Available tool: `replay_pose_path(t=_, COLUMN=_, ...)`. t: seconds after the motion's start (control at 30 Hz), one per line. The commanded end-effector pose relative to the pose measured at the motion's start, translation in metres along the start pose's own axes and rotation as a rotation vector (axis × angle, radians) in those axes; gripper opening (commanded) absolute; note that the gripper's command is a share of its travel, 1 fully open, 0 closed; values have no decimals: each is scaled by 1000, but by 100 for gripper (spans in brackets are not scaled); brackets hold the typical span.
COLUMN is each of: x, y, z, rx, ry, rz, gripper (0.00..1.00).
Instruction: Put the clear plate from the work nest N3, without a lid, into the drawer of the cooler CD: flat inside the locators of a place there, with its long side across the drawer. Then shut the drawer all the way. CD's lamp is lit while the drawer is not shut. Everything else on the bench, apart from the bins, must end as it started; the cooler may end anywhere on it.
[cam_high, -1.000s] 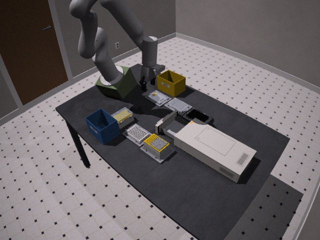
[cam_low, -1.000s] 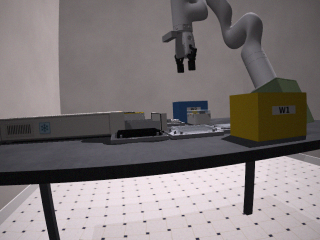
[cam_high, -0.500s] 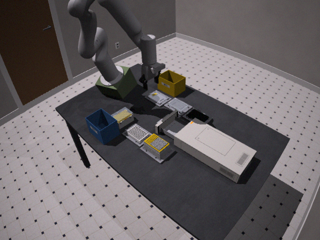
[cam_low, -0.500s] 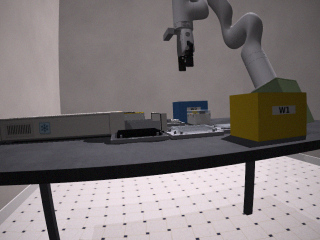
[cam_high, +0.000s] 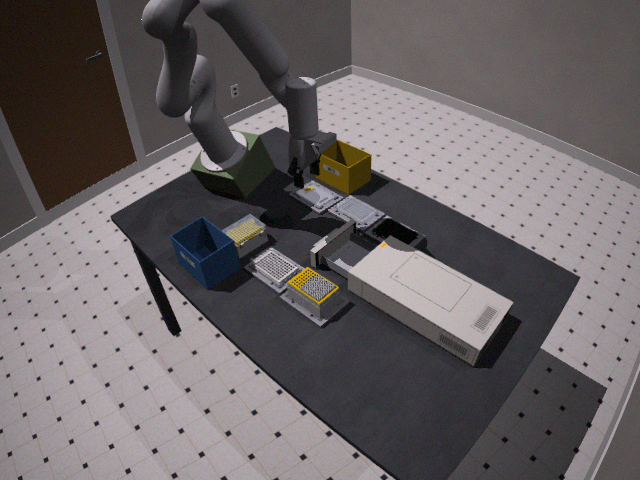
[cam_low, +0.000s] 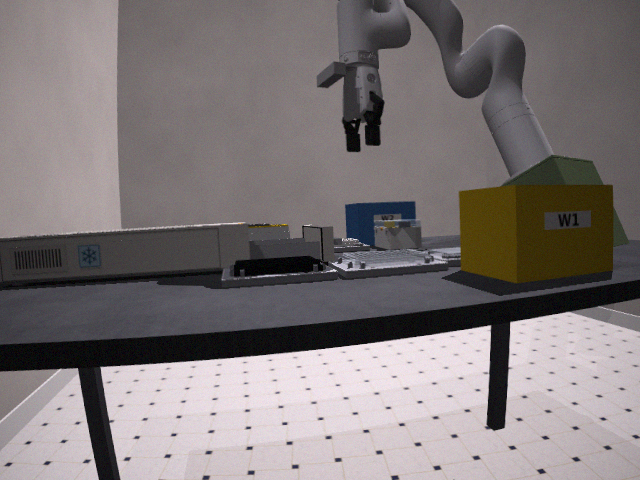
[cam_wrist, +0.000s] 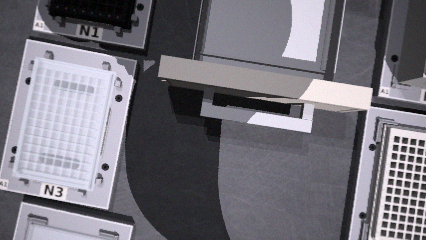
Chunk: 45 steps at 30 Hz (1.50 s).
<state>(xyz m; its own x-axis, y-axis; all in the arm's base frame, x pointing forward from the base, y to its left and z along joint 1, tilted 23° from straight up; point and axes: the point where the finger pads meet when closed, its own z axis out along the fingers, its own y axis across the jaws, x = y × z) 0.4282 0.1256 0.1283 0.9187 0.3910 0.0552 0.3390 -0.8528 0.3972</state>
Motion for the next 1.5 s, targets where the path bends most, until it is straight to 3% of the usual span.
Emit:
replay_pose_path(t=0.0, x=16, y=3, z=14, rx=6, ry=-6, rz=-140, gripper=88)
replay_pose_path(t=0.73, x=86, y=19, z=82, rx=8, ry=-4, rz=-807, gripper=88)
replay_pose_path(t=1.47, x=86, y=19, z=82, rx=9, ry=-1, rz=-1407, gripper=88)
